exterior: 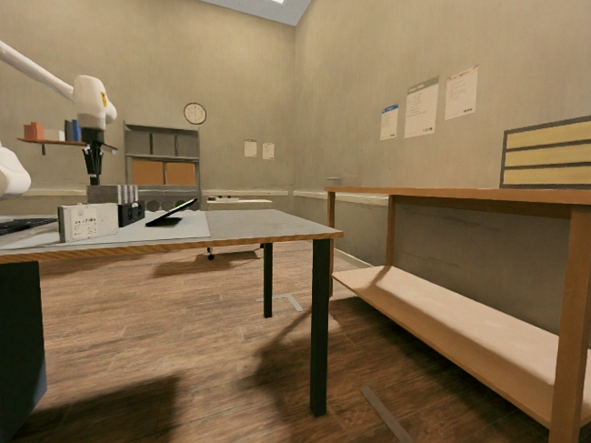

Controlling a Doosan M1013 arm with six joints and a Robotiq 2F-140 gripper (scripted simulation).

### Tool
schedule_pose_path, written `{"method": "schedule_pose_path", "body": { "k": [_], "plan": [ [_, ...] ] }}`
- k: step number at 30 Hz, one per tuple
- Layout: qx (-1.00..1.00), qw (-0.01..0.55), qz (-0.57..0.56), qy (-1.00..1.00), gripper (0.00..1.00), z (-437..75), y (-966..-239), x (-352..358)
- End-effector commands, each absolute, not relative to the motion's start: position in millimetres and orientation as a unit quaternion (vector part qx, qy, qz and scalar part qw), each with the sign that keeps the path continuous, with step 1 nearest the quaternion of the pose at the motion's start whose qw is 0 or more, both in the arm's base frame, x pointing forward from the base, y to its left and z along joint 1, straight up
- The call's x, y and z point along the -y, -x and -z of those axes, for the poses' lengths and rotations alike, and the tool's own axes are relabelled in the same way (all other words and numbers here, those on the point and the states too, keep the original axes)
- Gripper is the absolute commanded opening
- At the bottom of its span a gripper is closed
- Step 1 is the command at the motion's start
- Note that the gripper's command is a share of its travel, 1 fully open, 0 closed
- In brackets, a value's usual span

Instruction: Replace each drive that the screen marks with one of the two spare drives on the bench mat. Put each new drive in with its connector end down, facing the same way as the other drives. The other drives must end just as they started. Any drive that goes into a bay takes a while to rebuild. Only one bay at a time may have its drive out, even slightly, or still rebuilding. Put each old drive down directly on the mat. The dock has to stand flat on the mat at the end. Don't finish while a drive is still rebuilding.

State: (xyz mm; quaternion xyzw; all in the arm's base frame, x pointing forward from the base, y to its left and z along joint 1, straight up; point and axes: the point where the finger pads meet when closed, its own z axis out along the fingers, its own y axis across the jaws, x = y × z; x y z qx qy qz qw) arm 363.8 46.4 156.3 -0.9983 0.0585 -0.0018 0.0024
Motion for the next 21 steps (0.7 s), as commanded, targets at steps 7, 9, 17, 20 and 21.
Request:
{"method": "schedule_pose_path", "body": {
  "k": [7,9,17,20,21],
  "plan": [
    [-0.059,0.003,0.002,0.998,0.10,-133.1,-364.9,-46.3],
    [-0.059,0.003,0.002,0.998,0.10,-129.1,-365.0,-46.3],
    [-0.059,0.003,0.002,0.998,0.10,-120.8,-365.2,-46.3],
    [-0.059,0.003,0.002,0.998,0.10,-118.7,-365.3,-46.2],
    [-0.059,0.003,0.002,0.998,0.10,-118.2,-365.3,-46.2]
  ]
}}
